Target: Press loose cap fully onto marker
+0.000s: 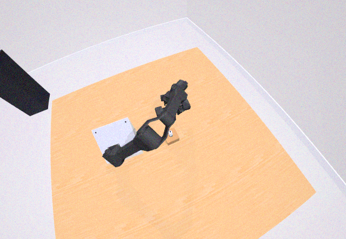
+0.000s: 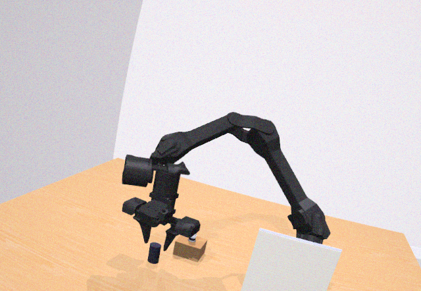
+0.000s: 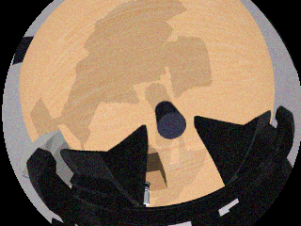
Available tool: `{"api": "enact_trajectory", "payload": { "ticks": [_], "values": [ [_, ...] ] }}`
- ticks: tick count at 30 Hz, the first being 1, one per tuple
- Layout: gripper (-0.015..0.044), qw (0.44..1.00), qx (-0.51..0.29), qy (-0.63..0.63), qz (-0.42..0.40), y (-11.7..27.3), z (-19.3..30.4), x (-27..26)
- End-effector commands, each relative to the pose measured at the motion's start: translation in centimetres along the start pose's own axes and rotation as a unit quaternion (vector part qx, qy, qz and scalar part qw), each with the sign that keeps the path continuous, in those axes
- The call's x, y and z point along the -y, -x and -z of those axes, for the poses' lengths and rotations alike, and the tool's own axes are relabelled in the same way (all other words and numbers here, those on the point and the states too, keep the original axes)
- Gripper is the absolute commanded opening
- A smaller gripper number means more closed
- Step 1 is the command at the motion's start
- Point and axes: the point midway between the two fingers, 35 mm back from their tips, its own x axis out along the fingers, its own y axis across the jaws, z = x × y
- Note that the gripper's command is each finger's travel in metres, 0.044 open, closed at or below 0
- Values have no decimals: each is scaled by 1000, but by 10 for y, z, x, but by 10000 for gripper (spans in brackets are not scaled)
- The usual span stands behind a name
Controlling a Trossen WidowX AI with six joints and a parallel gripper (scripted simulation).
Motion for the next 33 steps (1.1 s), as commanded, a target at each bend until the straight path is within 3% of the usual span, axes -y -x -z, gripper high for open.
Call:
{"api": "enact_trajectory", "payload": {
  "ticks": [1,18,21,31,33],
  "values": [
    [244,1000,-2,3,1,-6,0,0],
    [244,1000,-3,3,2,-31,1,0],
    [166,1000,-3,3,2,-31,0,0],
    [99,1000,-3,3,2,-31,0,-1],
    [47,1000,-3,3,2,-28,0,0]
  ]
}}
